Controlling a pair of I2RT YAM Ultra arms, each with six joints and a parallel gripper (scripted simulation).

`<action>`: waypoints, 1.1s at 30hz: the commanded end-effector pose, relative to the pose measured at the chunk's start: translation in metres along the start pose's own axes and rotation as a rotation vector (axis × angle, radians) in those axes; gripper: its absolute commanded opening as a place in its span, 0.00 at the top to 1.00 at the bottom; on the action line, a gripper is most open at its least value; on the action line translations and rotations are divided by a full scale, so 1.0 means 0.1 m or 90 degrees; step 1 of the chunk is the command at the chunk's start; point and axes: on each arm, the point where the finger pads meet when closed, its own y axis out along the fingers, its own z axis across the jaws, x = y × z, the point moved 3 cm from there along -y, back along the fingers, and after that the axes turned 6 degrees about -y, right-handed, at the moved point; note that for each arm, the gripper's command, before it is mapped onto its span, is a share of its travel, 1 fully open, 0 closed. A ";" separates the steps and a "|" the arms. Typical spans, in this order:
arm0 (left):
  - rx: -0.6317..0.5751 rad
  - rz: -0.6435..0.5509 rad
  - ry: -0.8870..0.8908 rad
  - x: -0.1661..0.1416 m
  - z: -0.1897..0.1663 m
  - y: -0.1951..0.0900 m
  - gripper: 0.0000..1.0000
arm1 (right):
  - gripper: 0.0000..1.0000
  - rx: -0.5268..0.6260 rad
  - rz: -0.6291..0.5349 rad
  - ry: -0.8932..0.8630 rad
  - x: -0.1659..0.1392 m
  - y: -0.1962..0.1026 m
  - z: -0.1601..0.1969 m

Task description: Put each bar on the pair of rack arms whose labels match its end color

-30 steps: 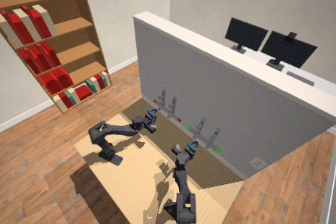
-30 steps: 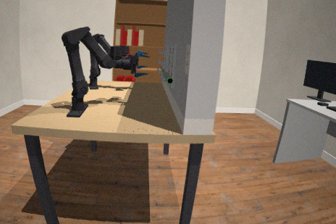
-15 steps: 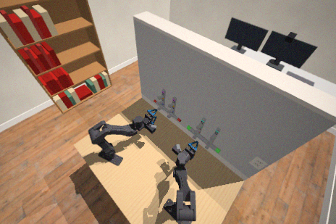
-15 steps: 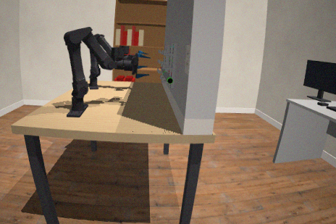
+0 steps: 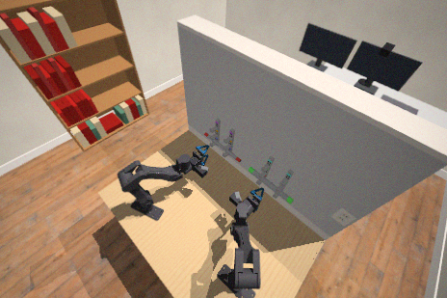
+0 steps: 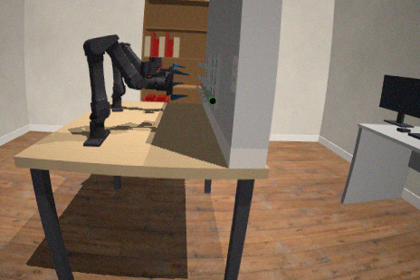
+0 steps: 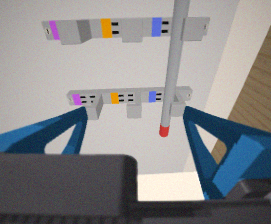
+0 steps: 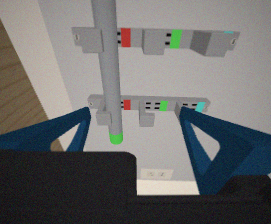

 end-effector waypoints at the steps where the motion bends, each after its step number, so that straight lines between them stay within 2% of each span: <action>1: 0.027 -0.002 -0.009 0.03 0.13 0.01 0.00 | 0.00 -0.015 0.002 0.015 -0.02 0.03 -0.01; 33: 0.027 -0.002 -0.009 0.03 0.13 0.01 0.00 | 0.00 -0.015 0.002 0.015 0.02 0.16 0.24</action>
